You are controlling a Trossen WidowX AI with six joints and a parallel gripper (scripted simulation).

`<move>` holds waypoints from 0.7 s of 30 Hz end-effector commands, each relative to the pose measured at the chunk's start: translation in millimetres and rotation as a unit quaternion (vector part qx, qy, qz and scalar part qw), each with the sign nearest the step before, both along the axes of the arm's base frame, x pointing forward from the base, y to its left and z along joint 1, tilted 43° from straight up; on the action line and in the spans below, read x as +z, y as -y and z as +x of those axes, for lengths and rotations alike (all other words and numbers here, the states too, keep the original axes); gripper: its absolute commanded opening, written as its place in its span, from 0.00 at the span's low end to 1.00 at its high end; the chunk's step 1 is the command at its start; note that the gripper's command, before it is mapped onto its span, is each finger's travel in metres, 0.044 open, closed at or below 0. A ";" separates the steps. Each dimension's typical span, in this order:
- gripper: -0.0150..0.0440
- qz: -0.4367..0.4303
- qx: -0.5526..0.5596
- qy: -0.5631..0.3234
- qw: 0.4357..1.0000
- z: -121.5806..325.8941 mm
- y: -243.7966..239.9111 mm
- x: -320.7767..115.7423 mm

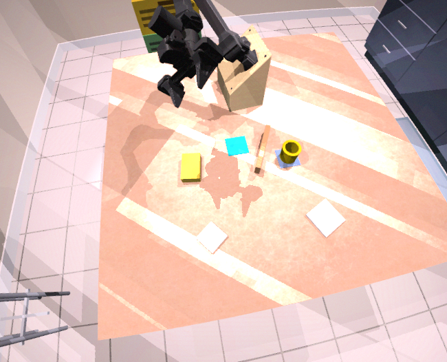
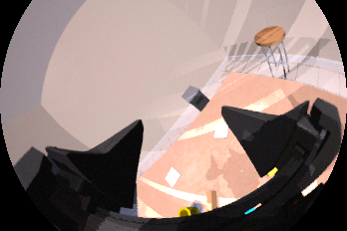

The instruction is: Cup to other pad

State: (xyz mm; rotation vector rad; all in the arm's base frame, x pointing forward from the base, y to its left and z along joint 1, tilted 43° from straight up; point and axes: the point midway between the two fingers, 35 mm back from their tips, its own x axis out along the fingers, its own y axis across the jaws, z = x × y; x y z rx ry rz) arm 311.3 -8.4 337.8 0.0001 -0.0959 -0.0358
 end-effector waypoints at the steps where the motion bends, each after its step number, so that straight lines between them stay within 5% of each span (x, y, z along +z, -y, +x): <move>1: 0.89 0.006 0.000 -0.005 1.000 1.9 -0.3 -2.2; 9: 0.54 0.230 -0.059 -0.213 0.948 62.7 -20.8 -112.7; 21: 0.54 0.382 -0.331 -0.383 0.773 65.0 -58.6 -296.6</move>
